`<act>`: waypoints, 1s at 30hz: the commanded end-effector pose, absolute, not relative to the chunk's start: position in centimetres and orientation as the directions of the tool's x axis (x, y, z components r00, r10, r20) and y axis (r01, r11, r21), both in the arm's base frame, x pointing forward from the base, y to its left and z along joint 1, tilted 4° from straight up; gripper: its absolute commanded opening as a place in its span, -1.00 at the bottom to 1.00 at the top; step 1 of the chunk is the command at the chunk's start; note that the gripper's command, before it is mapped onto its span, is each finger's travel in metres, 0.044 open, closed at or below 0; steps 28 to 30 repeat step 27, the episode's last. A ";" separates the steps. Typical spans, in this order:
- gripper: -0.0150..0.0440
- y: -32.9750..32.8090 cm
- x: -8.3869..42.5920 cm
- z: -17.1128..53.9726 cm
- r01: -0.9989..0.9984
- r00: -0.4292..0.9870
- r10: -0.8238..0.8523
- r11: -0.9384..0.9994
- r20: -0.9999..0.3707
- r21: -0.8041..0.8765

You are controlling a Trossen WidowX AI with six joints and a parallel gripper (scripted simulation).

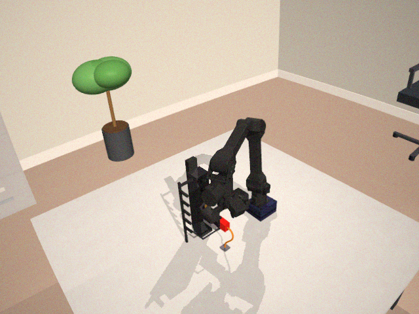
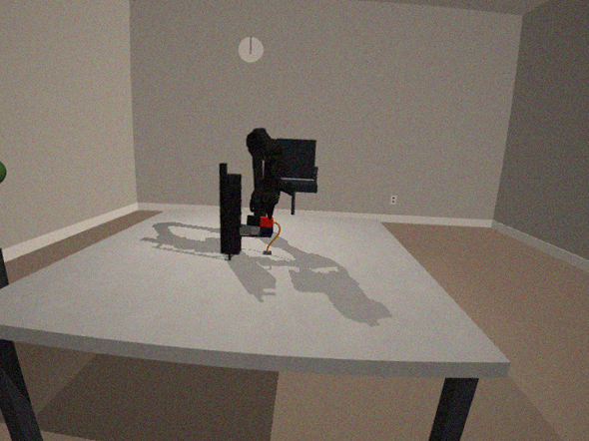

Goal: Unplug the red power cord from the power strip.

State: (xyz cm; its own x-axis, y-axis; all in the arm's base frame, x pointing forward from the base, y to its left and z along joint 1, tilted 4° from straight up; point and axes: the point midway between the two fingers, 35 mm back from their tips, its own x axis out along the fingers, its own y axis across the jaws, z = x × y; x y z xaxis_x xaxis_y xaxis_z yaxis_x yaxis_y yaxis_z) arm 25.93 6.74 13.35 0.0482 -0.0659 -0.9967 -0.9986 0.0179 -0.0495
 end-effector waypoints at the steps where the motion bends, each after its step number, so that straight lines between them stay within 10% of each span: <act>1: 1.00 8.4 26.0 13.5 -0.999 0.045 -0.066 0.015 -0.997 -0.046; 30: 1.00 12.6 25.9 14.1 -0.999 0.045 -0.063 0.016 -0.997 -0.046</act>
